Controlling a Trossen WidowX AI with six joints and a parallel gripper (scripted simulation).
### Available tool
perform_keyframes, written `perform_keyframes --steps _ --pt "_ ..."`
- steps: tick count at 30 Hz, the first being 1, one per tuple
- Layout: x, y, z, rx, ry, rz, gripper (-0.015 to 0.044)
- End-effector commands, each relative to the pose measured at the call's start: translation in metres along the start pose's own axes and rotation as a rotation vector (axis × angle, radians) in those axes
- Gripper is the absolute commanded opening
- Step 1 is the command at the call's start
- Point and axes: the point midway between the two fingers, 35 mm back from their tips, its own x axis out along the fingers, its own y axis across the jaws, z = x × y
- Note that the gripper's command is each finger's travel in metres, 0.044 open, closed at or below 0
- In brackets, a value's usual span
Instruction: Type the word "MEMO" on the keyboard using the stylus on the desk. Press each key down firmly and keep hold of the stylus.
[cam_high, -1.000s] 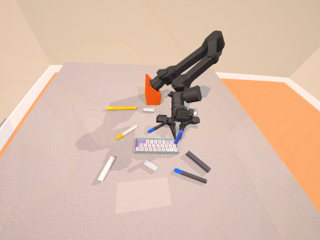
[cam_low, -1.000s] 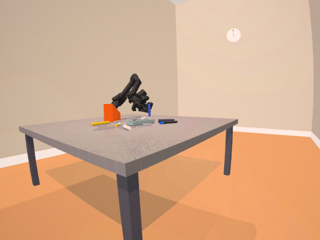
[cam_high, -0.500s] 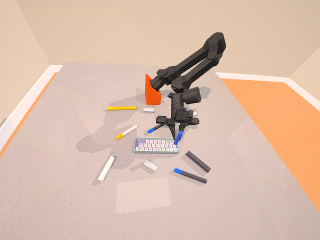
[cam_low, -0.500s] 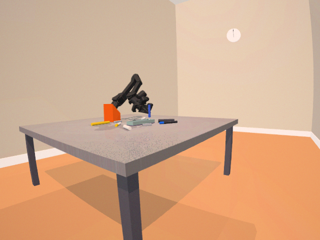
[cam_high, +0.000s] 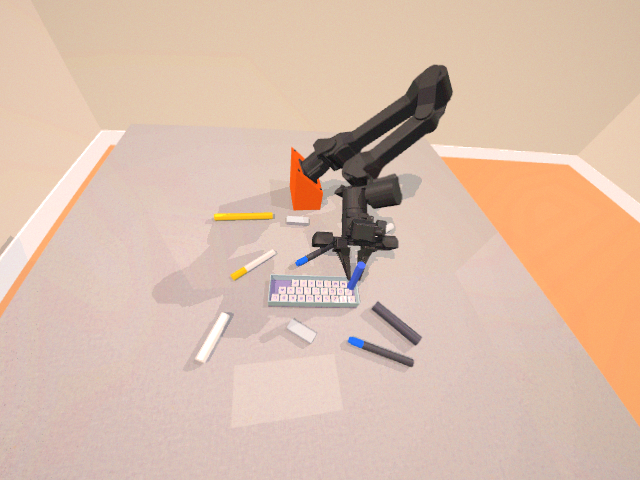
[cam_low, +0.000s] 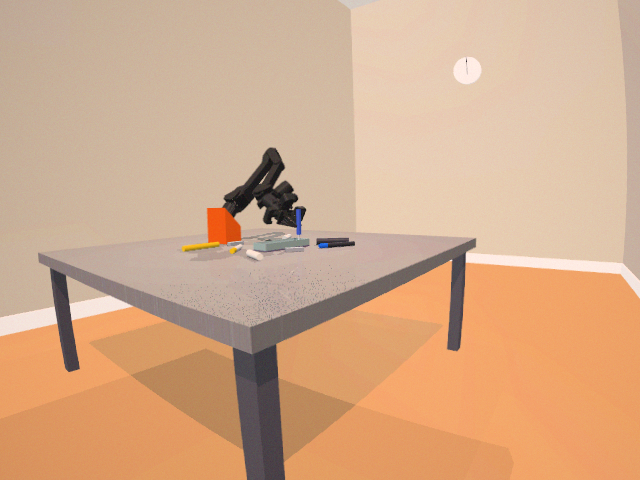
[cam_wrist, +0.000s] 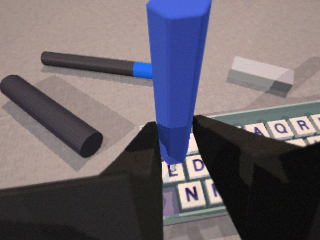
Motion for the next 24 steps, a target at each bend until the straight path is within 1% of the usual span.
perform_keyframes --steps 1,12,18,23,24 --pt "-0.002 0.0 0.005 0.001 0.001 0.0 0.0081" --pt "-0.017 0.0 0.03 0.0 0.0 0.001 0.0081" --pt "-0.018 -0.001 0.029 0.005 0.001 -0.003 0.0085" --pt "-0.018 -0.001 0.029 0.005 0.001 -0.003 0.0051" --pt "-0.018 -0.002 0.029 0.005 0.001 -0.004 0.0025"
